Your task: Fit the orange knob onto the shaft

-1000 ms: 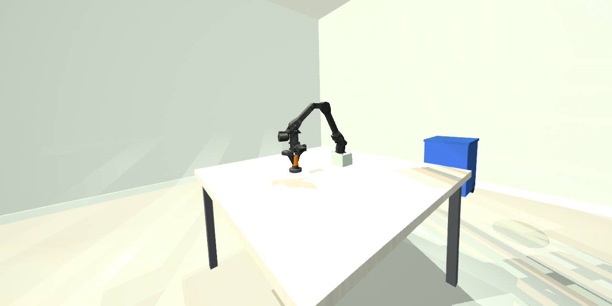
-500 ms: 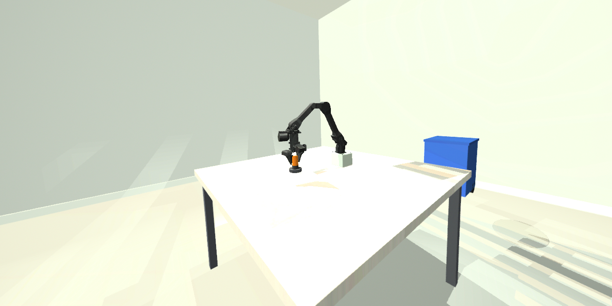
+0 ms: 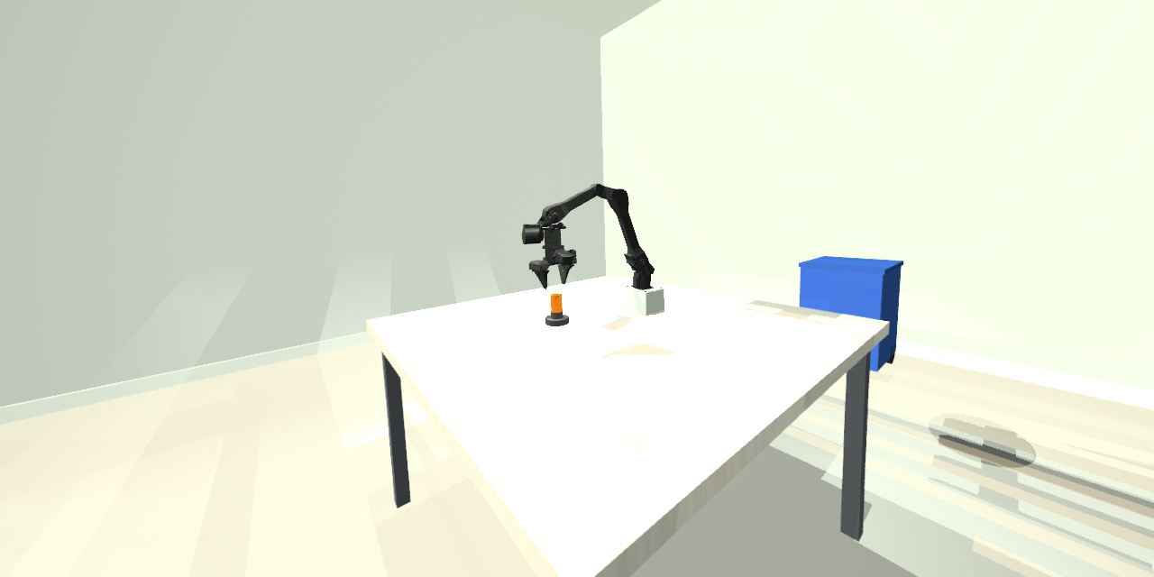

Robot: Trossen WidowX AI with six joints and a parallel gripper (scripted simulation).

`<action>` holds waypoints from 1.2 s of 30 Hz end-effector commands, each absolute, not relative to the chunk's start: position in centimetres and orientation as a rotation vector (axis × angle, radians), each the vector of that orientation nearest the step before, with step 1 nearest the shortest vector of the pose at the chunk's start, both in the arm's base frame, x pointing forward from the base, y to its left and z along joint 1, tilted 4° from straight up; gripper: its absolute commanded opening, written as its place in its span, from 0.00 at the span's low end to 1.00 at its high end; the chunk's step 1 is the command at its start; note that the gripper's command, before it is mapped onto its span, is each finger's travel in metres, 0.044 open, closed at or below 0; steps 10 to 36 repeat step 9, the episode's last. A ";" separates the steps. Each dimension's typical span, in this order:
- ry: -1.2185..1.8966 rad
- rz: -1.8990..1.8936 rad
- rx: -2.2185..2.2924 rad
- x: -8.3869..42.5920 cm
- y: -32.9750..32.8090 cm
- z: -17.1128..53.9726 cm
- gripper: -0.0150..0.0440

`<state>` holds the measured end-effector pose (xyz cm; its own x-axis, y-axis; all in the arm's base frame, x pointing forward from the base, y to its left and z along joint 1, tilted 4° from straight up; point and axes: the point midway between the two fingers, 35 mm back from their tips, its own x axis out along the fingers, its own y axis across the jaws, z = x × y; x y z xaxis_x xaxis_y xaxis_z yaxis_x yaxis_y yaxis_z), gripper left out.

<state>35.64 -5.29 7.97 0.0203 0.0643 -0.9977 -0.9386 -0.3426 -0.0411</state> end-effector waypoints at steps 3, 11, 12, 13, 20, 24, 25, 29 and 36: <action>0.948 1.465 -1.438 35.7 -5.4 9.9 1.00; 0.948 1.465 -1.438 35.8 -5.4 9.9 1.00; 0.948 1.465 -1.438 35.8 -5.4 9.9 1.00; 0.948 1.465 -1.438 35.8 -5.4 9.9 1.00; 0.948 1.465 -1.438 35.8 -5.4 9.9 1.00; 0.948 1.465 -1.438 35.8 -5.4 9.9 1.00; 0.948 1.465 -1.438 35.8 -5.4 9.9 1.00; 0.948 1.465 -1.438 35.8 -5.4 9.9 1.00; 0.948 1.465 -1.438 35.8 -5.4 9.9 1.00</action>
